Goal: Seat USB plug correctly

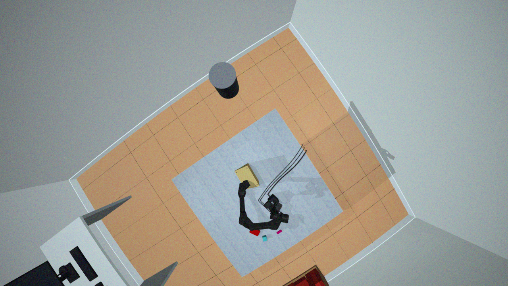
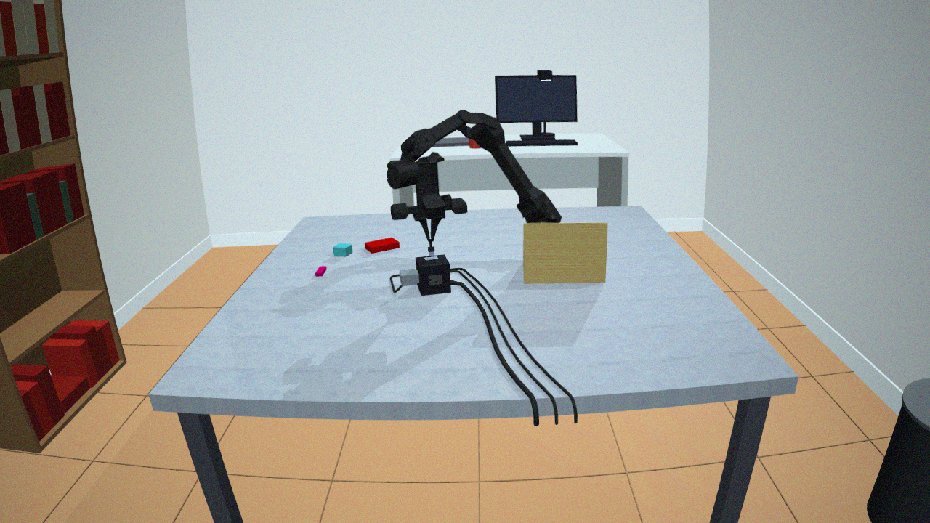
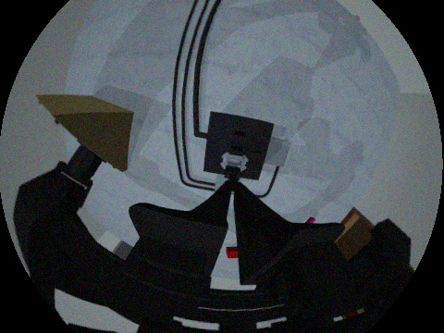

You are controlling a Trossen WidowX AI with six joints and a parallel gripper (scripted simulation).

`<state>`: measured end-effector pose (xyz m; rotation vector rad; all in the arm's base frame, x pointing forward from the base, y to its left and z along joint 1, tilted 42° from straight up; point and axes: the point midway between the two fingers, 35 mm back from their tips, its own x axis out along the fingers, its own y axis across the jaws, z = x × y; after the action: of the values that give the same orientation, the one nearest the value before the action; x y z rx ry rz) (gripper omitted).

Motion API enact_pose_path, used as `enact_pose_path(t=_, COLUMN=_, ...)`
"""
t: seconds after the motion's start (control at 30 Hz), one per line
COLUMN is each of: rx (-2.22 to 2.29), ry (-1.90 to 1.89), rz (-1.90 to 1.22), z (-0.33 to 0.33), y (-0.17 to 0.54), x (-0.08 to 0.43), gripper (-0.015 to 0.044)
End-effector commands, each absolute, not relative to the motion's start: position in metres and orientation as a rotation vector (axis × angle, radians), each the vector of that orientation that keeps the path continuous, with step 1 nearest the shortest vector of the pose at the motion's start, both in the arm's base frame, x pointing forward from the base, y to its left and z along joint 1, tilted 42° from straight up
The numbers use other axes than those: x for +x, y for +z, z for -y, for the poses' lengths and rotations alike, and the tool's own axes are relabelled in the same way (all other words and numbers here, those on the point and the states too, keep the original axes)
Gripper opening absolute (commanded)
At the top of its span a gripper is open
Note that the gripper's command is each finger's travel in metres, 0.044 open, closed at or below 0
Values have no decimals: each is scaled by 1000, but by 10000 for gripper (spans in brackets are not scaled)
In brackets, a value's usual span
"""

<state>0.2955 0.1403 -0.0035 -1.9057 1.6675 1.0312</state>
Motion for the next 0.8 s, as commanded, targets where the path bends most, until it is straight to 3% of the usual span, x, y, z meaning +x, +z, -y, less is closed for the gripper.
enact_pose_path(t=0.0, rx=-1897, ry=1031, rz=-1661, z=-144, y=-1, x=296, gripper=0)
enact_pose_path(t=0.77, rx=-1899, ry=1031, rz=-1662, z=-153, y=9, x=296, gripper=0)
